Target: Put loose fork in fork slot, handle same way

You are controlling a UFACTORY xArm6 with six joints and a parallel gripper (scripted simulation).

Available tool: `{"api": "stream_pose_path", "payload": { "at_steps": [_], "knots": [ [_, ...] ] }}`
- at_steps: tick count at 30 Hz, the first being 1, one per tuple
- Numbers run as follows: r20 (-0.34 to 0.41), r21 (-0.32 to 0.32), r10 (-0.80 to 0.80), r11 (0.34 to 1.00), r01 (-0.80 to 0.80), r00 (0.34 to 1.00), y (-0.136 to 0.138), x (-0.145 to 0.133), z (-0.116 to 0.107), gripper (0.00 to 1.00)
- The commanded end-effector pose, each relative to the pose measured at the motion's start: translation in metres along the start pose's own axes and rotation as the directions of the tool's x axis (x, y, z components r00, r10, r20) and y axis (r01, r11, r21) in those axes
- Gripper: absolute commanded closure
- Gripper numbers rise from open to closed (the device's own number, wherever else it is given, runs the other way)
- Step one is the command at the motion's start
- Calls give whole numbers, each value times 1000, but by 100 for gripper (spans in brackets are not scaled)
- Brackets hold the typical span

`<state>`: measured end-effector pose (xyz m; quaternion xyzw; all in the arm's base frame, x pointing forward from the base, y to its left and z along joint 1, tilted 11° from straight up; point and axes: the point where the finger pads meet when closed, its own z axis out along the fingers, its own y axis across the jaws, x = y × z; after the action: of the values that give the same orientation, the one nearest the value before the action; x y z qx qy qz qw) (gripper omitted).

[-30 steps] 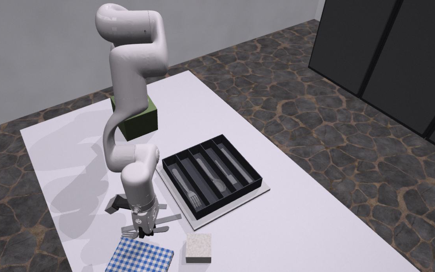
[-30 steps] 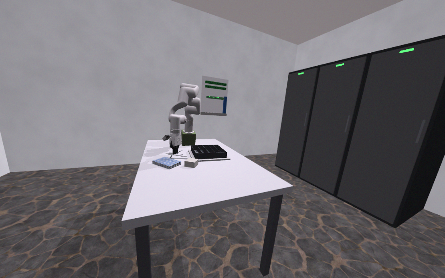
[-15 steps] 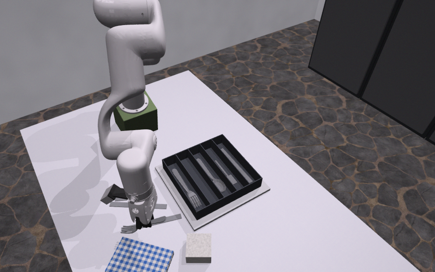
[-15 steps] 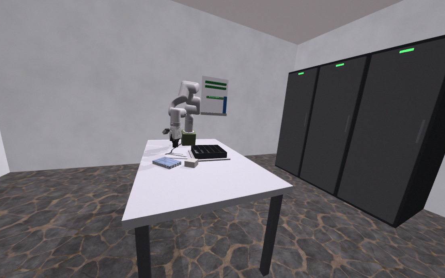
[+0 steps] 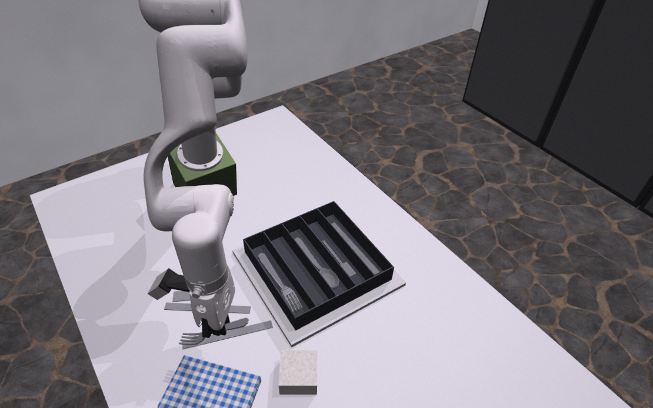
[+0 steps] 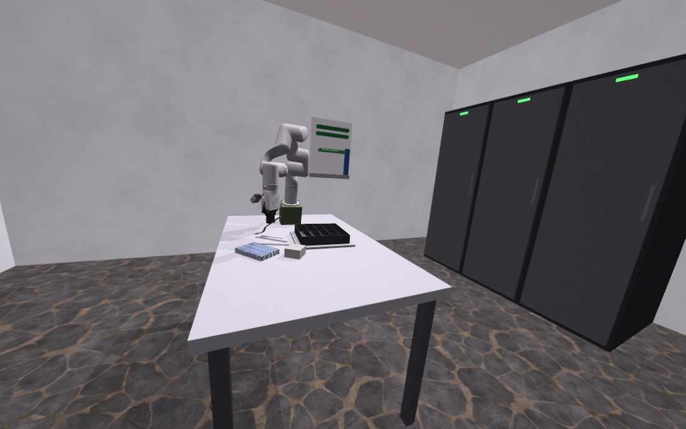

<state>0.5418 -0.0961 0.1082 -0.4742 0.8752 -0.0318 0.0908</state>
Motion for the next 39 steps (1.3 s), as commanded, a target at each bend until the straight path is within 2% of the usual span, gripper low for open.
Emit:
{"api": "stream_pose_path", "payload": {
  "at_steps": [1, 26, 32, 39],
  "knots": [
    [2, 4, 0, 1000, 0, 1000, -2, -1, -3, 94],
    [2, 4, 0, 1000, 0, 1000, -2, -1, -1, 94],
    [2, 4, 0, 1000, 0, 1000, -2, -1, 8, 94],
    [2, 4, 0, 1000, 0, 1000, -2, -1, 28, 94]
  ]
}}
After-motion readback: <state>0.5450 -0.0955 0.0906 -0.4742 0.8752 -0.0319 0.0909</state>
